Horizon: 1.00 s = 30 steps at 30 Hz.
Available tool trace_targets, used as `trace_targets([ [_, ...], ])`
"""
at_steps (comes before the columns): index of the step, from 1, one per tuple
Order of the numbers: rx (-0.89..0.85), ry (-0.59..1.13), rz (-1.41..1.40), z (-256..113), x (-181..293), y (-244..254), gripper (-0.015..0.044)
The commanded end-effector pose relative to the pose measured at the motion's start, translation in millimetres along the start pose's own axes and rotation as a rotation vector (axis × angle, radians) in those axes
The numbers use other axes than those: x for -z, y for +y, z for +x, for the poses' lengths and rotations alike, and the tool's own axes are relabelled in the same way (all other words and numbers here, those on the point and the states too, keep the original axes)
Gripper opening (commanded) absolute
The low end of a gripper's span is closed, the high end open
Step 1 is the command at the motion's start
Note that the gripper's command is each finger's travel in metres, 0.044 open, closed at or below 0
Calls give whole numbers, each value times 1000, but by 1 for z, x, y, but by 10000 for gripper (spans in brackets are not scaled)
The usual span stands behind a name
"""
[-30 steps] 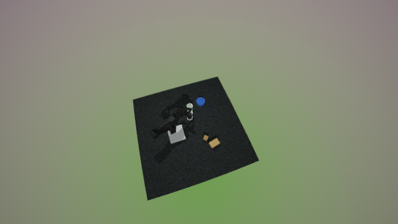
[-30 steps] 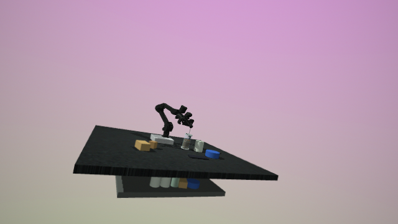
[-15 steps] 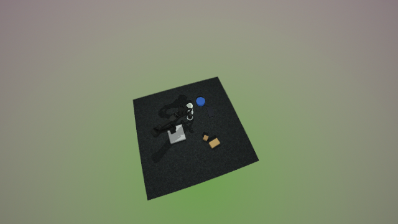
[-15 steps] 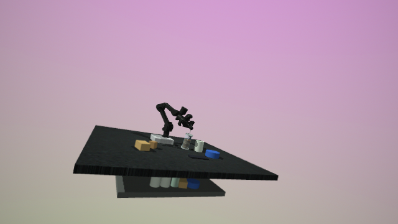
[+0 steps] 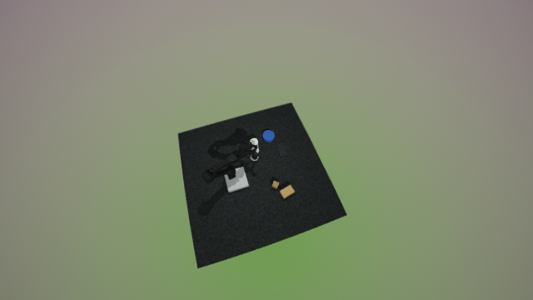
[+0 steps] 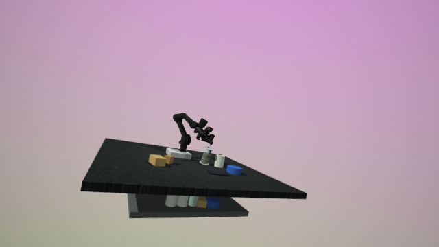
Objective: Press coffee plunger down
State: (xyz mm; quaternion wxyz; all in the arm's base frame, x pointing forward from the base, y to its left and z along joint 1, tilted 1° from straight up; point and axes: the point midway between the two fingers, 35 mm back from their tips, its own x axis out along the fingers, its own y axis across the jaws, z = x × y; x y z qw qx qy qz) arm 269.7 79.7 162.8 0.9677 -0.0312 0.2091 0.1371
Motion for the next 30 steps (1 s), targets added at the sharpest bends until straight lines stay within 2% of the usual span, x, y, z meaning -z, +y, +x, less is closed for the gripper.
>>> trace_targets([
  [1,-1,61,-7,7,17,0,114],
  [30,-1,60,-7,11,14,0,114],
])
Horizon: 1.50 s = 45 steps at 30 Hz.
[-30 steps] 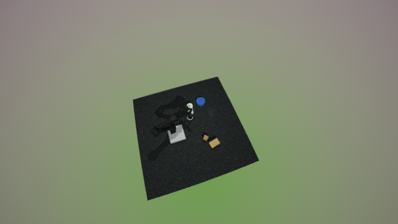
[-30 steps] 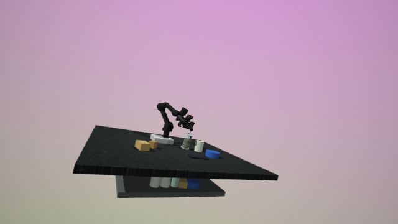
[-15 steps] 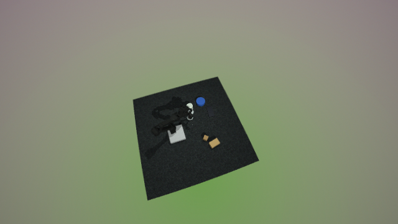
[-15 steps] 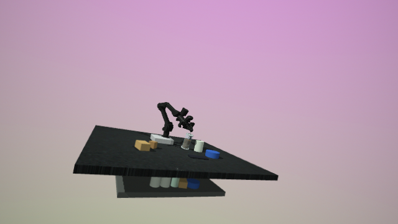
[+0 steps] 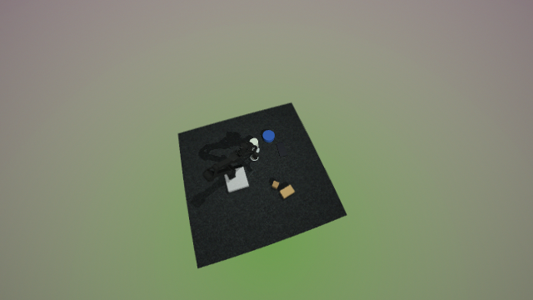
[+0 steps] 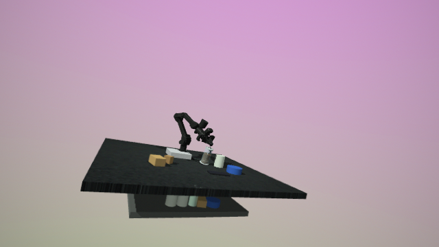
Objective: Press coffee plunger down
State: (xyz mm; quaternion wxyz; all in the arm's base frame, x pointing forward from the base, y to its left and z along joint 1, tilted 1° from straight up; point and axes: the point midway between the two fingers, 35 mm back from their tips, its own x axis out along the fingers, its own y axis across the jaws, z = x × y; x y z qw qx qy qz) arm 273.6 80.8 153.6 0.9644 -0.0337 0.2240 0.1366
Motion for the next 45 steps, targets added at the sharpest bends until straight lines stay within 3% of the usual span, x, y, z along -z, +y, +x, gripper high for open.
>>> trace_targets([
  [1,-1,29,-6,4,7,0,114],
  [35,0,13,0,4,1,0,114],
  [45,0,13,0,4,1,0,376],
])
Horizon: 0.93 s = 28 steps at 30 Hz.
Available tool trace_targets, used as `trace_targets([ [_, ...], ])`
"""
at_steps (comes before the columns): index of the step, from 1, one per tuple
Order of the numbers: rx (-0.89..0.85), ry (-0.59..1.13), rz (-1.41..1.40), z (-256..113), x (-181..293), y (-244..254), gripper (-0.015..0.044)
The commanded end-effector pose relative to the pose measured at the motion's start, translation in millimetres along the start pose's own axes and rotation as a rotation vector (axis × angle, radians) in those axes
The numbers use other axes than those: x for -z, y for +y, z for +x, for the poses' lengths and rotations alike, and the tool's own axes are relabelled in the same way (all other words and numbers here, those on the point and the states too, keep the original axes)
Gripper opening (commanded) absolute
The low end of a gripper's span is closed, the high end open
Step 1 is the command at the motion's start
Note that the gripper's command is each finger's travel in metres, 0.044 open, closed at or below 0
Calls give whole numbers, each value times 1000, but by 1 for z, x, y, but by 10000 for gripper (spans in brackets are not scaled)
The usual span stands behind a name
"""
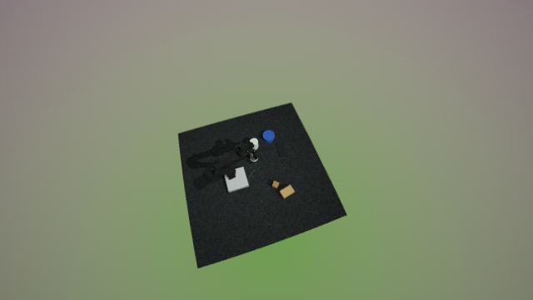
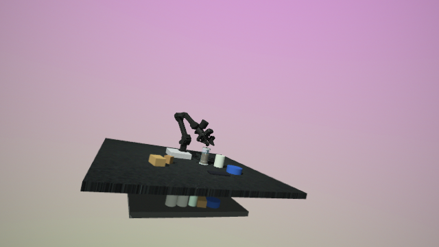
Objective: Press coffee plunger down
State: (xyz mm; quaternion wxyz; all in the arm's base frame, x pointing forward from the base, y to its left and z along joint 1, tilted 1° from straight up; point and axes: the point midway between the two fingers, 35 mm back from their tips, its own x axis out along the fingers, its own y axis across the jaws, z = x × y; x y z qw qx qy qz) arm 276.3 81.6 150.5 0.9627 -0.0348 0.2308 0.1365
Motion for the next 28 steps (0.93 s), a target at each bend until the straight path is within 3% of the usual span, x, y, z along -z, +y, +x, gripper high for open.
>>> trace_targets([
  [1,0,-1,0,0,0,0,402],
  [3,0,-1,0,0,0,0,440],
  [8,0,2,-1,-9,-10,0,440],
  [15,1,17,-5,-71,-49,1,440],
  [28,1,18,-5,-72,-48,1,440],
])
